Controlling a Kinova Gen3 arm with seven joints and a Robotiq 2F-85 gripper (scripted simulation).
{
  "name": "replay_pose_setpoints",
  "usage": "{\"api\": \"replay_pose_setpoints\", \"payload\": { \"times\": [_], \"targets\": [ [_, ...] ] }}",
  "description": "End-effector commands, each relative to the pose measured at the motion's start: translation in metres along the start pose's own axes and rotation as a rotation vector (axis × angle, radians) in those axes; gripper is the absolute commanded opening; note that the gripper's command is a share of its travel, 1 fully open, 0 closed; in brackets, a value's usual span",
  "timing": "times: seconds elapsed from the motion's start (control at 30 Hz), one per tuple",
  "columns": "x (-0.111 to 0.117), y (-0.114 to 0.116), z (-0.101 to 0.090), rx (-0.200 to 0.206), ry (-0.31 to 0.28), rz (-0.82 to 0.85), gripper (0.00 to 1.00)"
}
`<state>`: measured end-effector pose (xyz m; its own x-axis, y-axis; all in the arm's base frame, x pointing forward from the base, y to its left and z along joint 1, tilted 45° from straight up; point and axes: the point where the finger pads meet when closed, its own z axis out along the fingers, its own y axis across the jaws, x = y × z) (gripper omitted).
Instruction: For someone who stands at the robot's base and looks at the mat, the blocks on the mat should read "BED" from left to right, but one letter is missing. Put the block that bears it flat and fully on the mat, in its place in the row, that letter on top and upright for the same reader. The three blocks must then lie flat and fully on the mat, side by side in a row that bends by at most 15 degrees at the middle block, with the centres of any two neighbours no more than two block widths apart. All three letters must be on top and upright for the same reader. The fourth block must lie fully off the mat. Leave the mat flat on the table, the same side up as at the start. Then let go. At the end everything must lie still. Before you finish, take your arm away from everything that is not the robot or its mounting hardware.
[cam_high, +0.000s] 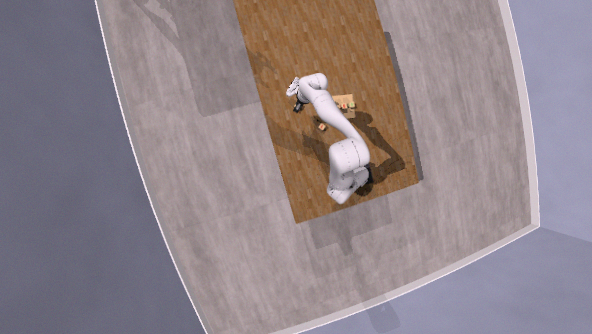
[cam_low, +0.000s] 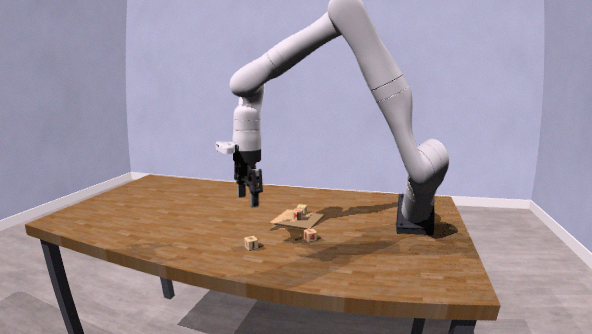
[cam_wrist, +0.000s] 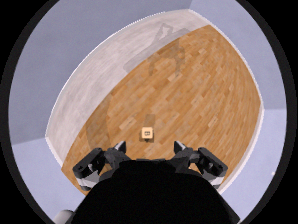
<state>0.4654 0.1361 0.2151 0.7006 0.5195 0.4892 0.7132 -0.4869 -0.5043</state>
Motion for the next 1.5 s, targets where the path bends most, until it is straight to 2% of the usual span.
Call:
{"api": "replay_pose_setpoints", "payload": {
  "times": [0.0, 0.1, 0.13, 1.47],
  "targets": [
    [-0.0023, -0.0062, 0.0241, 0.017, -0.01, -0.005, 1.0],
    [-0.0027, -0.007, 0.0334, 0.017, -0.011, -0.005, 1.0],
    [-0.0027, -0.007, 0.0334, 0.017, -0.011, -0.005, 0.67],
    [-0.0027, -0.007, 0.0336, 0.017, -0.011, -0.005, 0.67]
  ]
}}
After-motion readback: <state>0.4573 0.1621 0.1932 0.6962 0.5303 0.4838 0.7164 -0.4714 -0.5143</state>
